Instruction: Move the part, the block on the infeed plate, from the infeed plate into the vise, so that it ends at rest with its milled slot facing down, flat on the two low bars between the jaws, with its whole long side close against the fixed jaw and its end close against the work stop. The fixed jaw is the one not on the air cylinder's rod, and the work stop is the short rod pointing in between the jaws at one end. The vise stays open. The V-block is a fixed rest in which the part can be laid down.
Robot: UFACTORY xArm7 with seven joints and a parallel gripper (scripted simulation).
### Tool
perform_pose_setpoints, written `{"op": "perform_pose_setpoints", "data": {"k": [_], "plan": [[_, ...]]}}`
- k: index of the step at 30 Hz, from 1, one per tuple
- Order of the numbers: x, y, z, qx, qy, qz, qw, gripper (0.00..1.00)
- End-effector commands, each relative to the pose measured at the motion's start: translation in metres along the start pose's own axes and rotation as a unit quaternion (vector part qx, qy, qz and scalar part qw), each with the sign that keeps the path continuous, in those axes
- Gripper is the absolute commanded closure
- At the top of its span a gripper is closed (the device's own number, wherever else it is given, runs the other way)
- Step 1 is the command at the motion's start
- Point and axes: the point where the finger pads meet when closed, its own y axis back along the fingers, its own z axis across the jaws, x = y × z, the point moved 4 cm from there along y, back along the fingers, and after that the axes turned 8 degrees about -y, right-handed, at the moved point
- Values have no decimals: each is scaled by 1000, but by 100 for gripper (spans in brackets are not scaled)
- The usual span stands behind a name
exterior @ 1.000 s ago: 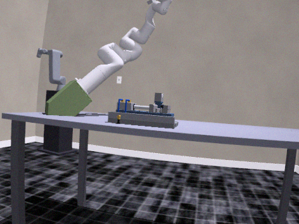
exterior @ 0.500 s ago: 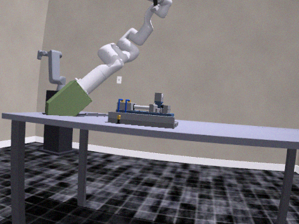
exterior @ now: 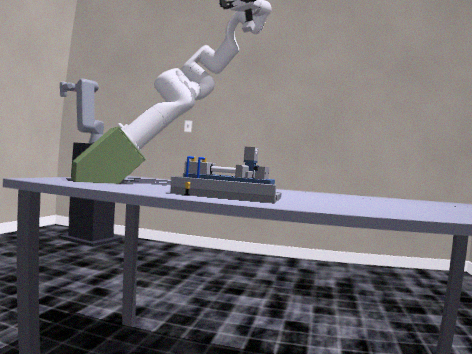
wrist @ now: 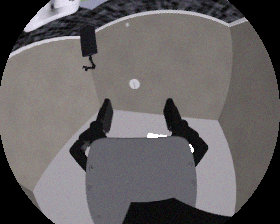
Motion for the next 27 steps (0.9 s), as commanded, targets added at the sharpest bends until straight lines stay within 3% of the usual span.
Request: {"op": "perform_pose_setpoints", "data": {"k": [1,3,5,18,20,27], "plan": [[0,-1,0,-2,-1,1,1000,0],[0,-1,0,-2,-1,1,1000,0],[61,-12,6,-18,25,82,996,0],[68,-13,7,-19,28,91,995,0],[131,-20,8,-29,57,171,983,0],[136,-21,8,-30,60,177,982,0]]}}
